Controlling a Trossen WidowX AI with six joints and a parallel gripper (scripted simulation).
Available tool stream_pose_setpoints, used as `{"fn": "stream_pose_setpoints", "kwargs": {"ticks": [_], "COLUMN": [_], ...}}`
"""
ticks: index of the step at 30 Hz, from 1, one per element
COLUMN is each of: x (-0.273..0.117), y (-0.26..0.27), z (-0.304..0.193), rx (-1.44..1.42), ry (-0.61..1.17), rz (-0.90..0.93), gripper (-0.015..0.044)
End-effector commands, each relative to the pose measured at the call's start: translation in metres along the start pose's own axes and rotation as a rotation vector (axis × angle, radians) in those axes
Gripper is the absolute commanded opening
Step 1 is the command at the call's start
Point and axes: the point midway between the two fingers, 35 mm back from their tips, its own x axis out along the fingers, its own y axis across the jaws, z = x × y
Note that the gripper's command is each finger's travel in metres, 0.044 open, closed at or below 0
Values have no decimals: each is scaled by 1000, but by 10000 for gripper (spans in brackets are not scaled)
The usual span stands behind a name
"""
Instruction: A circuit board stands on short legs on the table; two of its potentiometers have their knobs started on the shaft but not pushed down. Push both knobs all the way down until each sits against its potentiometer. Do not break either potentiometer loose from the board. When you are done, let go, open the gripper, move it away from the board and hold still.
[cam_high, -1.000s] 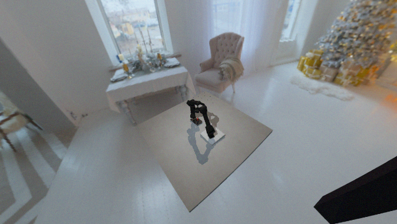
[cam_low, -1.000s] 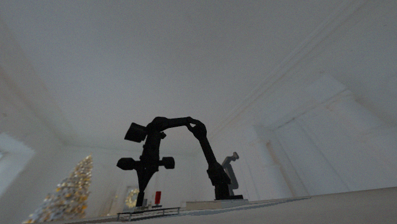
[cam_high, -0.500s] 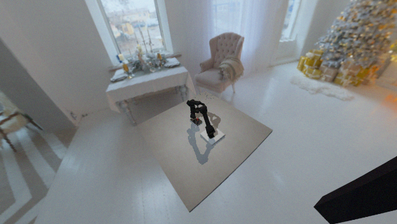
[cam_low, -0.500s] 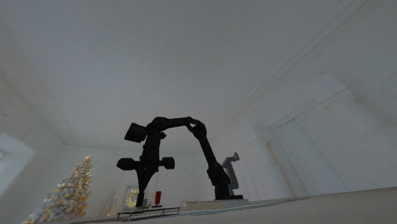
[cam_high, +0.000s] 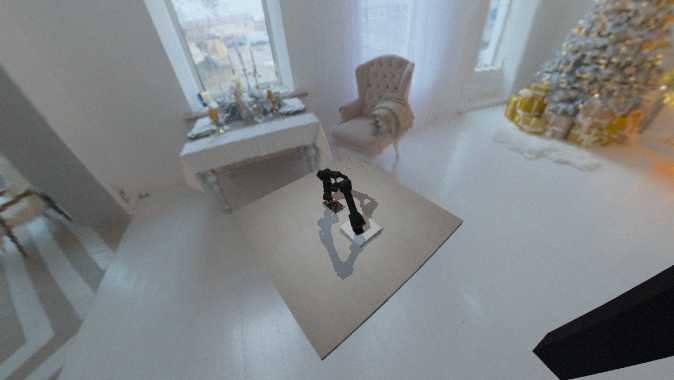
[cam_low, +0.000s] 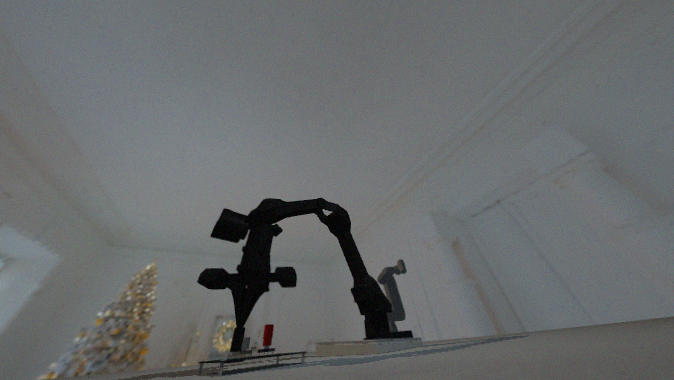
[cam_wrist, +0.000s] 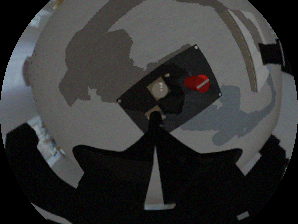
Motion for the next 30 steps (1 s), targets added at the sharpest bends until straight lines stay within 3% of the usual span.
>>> {"fn": "stream_pose_setpoints", "kwargs": {"ticks": [1, 30], "x": [17, -15], "y": [1, 2], "z": [0, -1], "rx": [6, 6], "ry": [-15, -15], "rz": [-18, -18], "gripper": [0, 0]}}
